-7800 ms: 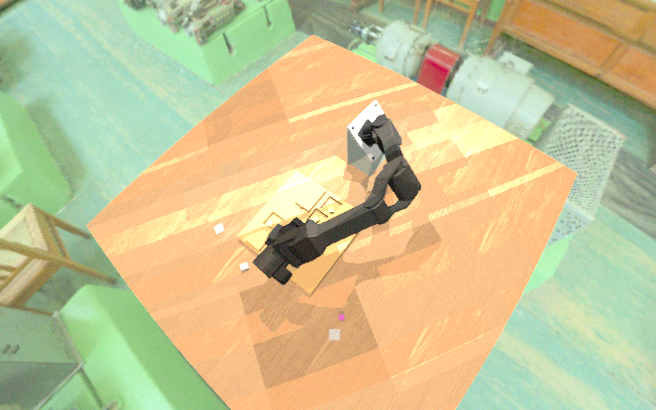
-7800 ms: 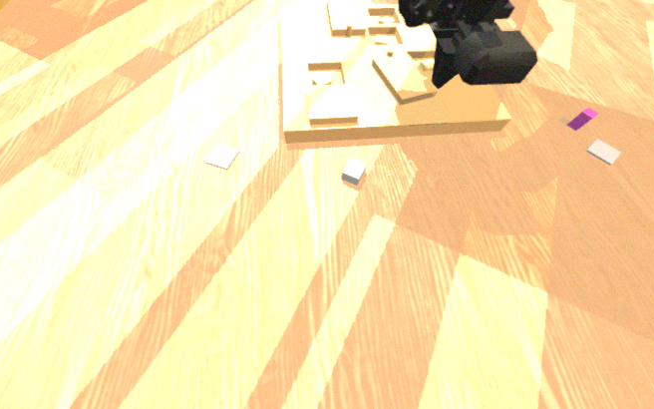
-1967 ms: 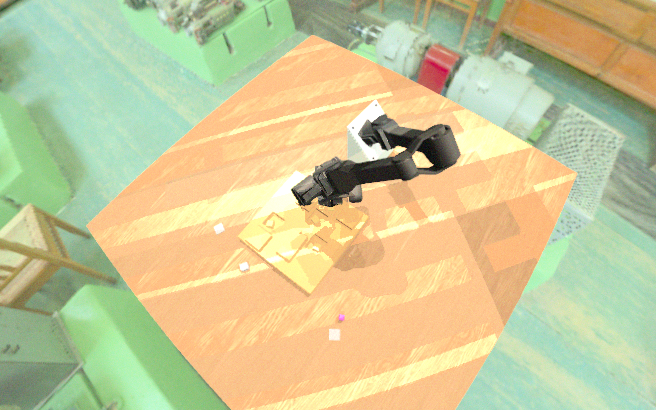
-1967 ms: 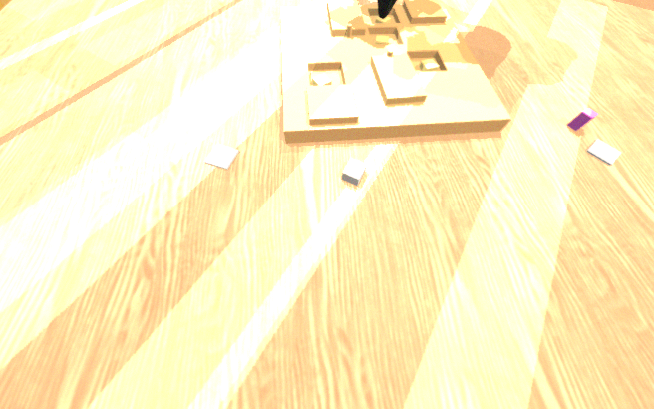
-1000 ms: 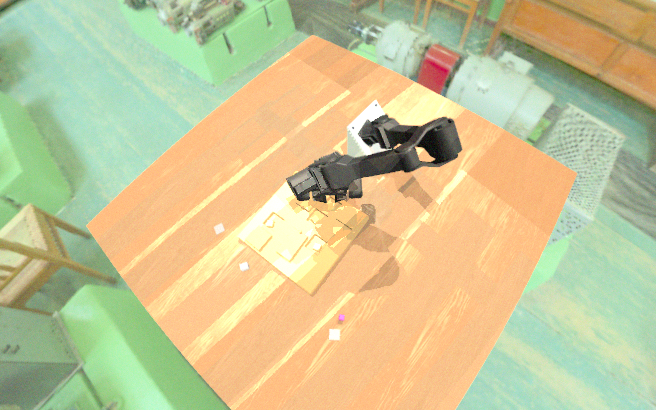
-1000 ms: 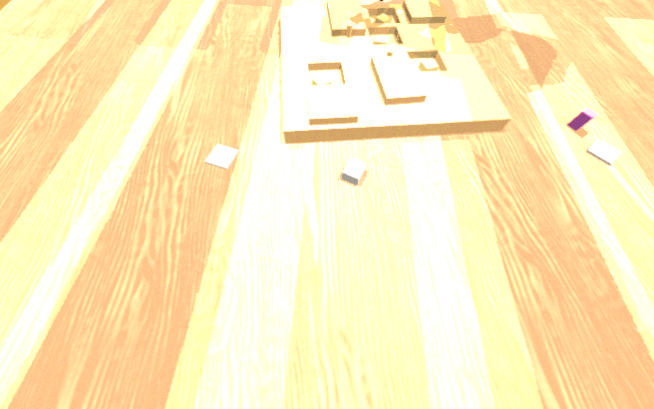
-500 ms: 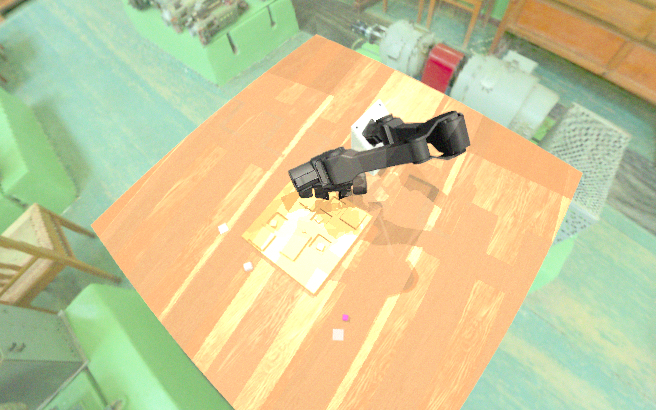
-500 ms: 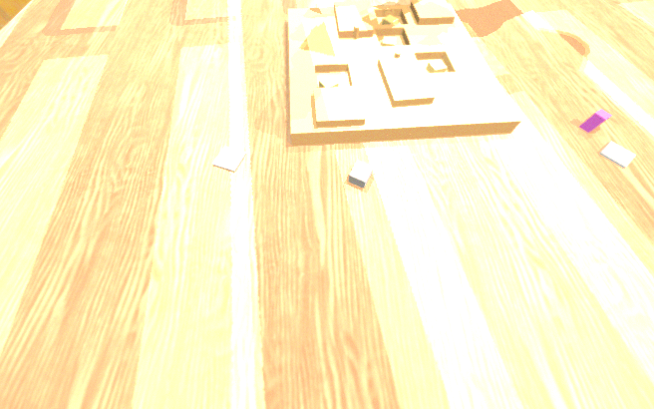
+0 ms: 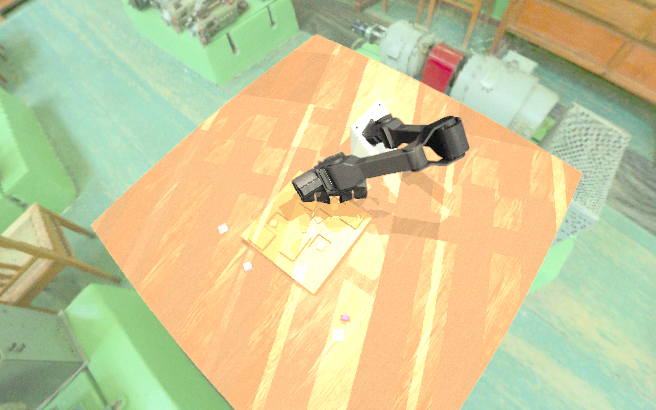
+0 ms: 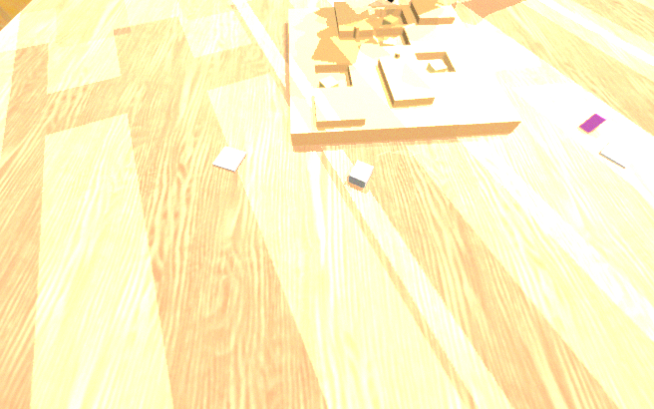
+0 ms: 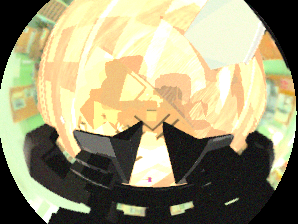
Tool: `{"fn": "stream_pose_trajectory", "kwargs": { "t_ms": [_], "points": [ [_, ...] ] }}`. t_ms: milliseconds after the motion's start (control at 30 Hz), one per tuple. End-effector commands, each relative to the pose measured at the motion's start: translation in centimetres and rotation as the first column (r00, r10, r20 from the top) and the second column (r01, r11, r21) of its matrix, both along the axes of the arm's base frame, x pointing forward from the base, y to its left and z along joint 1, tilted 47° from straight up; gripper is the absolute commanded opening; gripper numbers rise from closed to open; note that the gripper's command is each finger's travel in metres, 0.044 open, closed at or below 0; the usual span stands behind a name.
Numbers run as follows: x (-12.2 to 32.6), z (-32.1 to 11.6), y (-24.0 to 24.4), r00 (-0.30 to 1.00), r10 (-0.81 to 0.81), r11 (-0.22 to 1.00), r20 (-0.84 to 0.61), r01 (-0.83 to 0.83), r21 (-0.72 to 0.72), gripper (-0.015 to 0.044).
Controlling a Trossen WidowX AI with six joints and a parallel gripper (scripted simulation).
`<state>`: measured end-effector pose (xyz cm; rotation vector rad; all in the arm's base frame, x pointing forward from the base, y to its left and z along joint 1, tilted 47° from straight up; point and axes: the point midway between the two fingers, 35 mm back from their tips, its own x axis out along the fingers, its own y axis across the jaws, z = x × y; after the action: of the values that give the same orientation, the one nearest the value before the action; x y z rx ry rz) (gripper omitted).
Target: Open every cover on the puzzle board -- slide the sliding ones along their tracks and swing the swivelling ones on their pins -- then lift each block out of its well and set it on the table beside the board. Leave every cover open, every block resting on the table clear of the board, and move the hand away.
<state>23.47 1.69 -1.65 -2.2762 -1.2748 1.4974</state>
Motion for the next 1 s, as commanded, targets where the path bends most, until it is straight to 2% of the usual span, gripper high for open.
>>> {"fn": "stream_pose_trajectory", "kwargs": {
  "t_ms": [0, 967],
  "points": [
    [0.01, -0.11, 0.11, 1.0, -0.006, 1.0, -0.005, 0.006, 0.006, 0.0144],
    [0.26, -1.03, 0.98, 1.0, -0.006, 1.0, -0.005, 0.006, 0.006, 0.0144]
  ]
}}
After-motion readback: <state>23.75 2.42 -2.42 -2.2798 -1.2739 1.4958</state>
